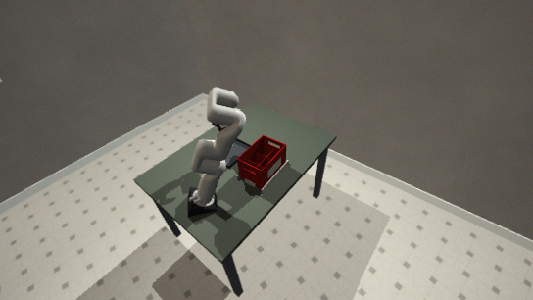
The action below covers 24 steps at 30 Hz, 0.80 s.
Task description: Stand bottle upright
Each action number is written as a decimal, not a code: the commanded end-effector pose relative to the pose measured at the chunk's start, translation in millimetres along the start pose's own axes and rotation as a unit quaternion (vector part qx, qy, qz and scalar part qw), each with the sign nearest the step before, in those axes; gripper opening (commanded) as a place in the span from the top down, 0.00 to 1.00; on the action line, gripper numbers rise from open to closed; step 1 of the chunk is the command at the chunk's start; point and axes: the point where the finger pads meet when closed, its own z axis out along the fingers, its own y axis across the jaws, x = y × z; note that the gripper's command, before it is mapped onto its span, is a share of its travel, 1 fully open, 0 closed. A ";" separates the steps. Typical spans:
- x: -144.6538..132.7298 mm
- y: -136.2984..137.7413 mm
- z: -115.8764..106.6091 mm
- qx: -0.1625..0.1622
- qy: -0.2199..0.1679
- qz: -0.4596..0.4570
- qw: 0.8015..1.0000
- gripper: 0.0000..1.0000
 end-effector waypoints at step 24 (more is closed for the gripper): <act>-1.0 -0.6 -1.6 0.000 -0.002 0.126 0.992 1.00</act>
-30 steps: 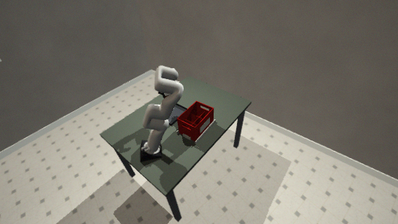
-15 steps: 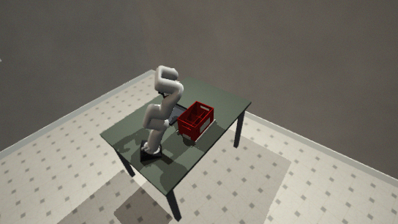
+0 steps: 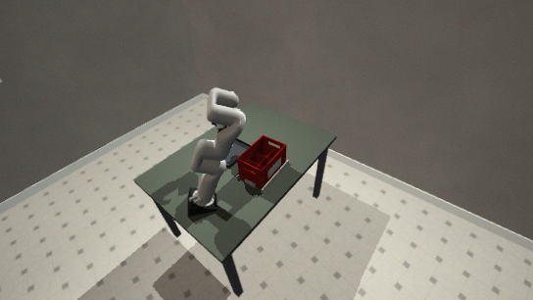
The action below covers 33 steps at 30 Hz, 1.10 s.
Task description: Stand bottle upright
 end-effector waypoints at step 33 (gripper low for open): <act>-1.1 -0.4 -1.6 0.000 -0.002 0.081 0.997 1.00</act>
